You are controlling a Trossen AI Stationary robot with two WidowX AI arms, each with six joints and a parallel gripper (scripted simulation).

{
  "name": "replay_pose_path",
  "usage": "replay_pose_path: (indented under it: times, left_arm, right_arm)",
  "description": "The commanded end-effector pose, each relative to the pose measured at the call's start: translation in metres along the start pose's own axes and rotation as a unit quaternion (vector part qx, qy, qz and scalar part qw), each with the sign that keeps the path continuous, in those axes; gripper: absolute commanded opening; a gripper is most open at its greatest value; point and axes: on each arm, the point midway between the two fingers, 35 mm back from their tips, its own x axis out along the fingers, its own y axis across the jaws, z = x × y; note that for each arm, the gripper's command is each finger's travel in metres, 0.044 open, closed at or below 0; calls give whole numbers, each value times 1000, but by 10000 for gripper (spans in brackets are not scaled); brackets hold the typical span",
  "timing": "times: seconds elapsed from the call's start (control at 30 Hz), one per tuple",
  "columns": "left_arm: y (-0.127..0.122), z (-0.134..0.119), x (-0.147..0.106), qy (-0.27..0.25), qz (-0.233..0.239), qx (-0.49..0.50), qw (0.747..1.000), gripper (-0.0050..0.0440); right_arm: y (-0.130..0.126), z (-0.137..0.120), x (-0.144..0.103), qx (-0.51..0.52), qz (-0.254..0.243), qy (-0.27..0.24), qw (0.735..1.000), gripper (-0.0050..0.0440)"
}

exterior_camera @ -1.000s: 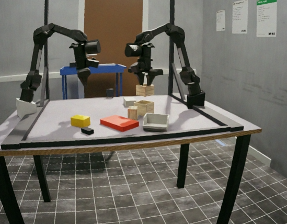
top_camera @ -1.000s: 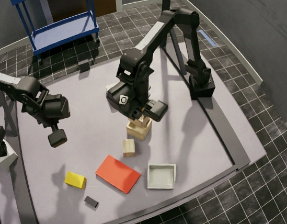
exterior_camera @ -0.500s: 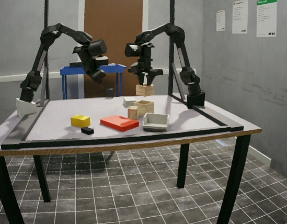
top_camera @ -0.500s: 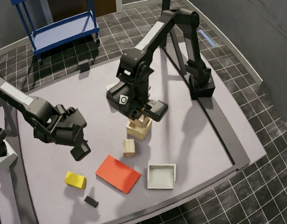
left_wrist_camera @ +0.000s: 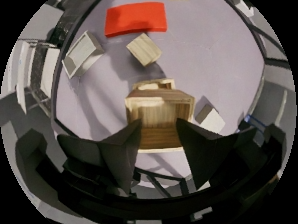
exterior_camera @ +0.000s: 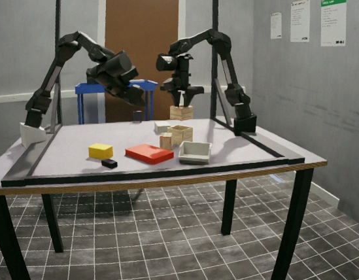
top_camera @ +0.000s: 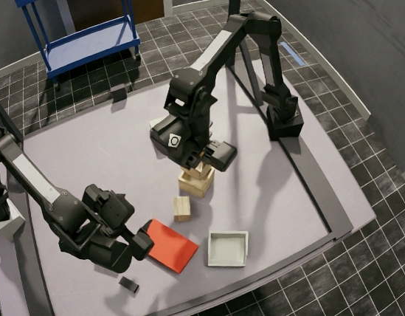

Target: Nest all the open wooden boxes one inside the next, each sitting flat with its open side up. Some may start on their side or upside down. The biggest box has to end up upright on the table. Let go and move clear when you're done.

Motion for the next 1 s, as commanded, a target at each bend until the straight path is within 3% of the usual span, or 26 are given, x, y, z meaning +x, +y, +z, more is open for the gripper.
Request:
replay_pose_path:
  times: [0.0,0.33,0.73,0.97]
  left_arm:
    - [-3,3,-10,-17,-2,3,1000,266]
    - [-3,3,-10,-17,-2,3,1000,266]
    - [-3,3,-10,-17,-2,3,1000,266]
    - [-3,3,-10,-17,-2,3,1000,266]
  right_arm:
    - [-33,9,-21,-56,7,-70,996,400]
    - [-58,2,-49,-108,3,-136,985,400]
    - [-55,5,-51,-110,3,-137,985,400]
    - [-43,47,-50,-125,16,-138,982,400]
